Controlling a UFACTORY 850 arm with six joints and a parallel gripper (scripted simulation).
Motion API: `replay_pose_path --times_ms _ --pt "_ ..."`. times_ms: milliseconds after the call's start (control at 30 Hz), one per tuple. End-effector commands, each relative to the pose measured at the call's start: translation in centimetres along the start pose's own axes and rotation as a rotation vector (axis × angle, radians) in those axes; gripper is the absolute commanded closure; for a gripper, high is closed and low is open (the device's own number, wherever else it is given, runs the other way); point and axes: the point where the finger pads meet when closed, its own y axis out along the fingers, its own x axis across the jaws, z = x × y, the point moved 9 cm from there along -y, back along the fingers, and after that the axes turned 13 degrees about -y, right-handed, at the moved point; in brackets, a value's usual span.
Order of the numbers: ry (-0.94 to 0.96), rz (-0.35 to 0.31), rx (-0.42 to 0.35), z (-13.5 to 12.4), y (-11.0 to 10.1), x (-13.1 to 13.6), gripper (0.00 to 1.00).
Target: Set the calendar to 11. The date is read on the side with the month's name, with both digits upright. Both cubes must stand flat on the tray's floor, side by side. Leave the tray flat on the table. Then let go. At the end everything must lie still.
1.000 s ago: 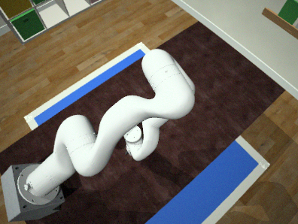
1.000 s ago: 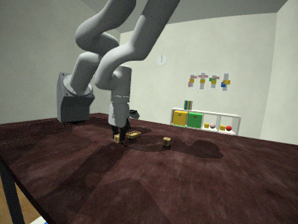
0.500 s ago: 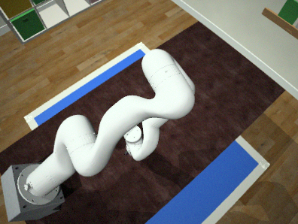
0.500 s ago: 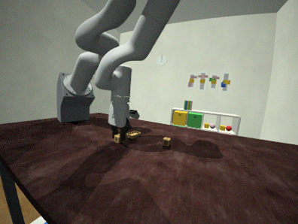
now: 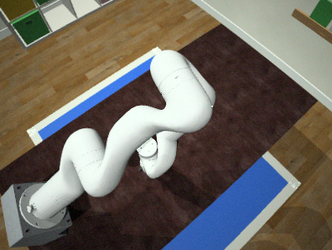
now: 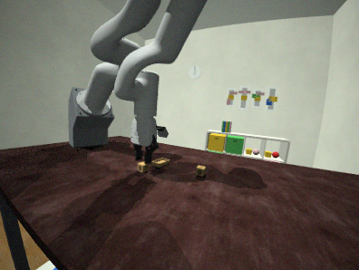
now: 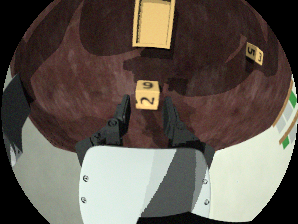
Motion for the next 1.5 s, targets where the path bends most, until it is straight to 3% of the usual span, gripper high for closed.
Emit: replay_pose_path --times_ms 0,233,533,567,1233,1467 --pt "0.0 0.0 -0.001 0.0 -2.7 0.1 0.51" --pt "0.0 0.0 -0.001 0.0 -5.7 0.1 0.51" --pt "0.0 0.0 -0.001 0.0 -6.4 0.1 0.51" --pt "0.0 0.0 -0.001 0.0 -6.4 0.1 0.0" --pt "0.001 0.0 -0.001 0.0 -6.4 0.1 0.0" --pt "0.103 -0.009 -0.017 0.0 -6.0 1.9 0.0"
